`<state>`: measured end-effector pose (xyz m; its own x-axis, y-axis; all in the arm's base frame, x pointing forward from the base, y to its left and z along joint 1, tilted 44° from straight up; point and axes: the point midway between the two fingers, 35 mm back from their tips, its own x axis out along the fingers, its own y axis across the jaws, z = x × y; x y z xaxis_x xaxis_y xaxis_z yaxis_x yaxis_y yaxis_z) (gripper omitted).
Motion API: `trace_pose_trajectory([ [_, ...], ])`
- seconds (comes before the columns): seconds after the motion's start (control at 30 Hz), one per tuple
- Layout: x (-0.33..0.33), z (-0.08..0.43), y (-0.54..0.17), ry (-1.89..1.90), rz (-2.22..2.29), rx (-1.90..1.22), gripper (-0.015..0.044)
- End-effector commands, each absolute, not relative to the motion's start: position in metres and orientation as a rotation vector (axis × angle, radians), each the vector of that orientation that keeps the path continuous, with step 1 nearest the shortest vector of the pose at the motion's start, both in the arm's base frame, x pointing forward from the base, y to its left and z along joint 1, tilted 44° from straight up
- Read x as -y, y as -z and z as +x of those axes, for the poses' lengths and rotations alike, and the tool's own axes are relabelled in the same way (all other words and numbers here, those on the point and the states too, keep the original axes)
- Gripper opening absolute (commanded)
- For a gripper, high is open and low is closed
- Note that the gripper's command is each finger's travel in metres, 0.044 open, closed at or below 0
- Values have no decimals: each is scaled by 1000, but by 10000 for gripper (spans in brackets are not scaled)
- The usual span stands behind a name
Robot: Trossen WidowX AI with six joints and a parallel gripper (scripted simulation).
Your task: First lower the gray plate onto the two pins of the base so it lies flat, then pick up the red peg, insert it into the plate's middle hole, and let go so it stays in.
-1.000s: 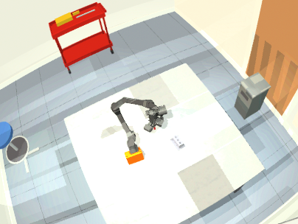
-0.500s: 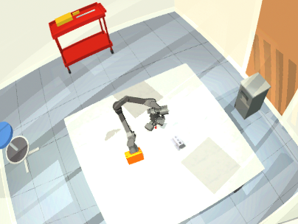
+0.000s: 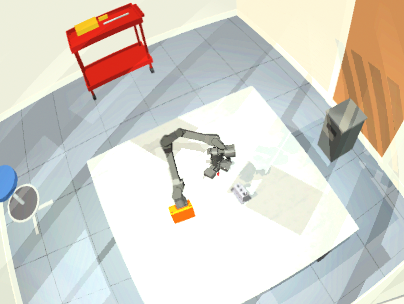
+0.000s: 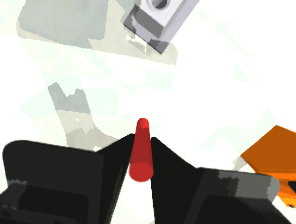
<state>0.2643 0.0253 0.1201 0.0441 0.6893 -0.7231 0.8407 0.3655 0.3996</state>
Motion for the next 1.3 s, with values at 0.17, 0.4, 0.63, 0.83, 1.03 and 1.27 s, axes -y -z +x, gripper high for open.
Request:
trace_pose_trajectory([
  [0.17, -7, 285, -109, 199, 1362, -1678, 0],
  [0.4, 6, 298, -99, 198, 1362, -1677, 0],
  [0.63, 19, 310, -87, 197, 1361, -1676, 0],
  [0.83, 31, 319, -76, 195, 1361, -1676, 0],
  [1.03, 43, 327, -64, 193, 1361, -1675, 0],
  [1.27, 58, 335, -49, 189, 1362, -1675, 0],
])
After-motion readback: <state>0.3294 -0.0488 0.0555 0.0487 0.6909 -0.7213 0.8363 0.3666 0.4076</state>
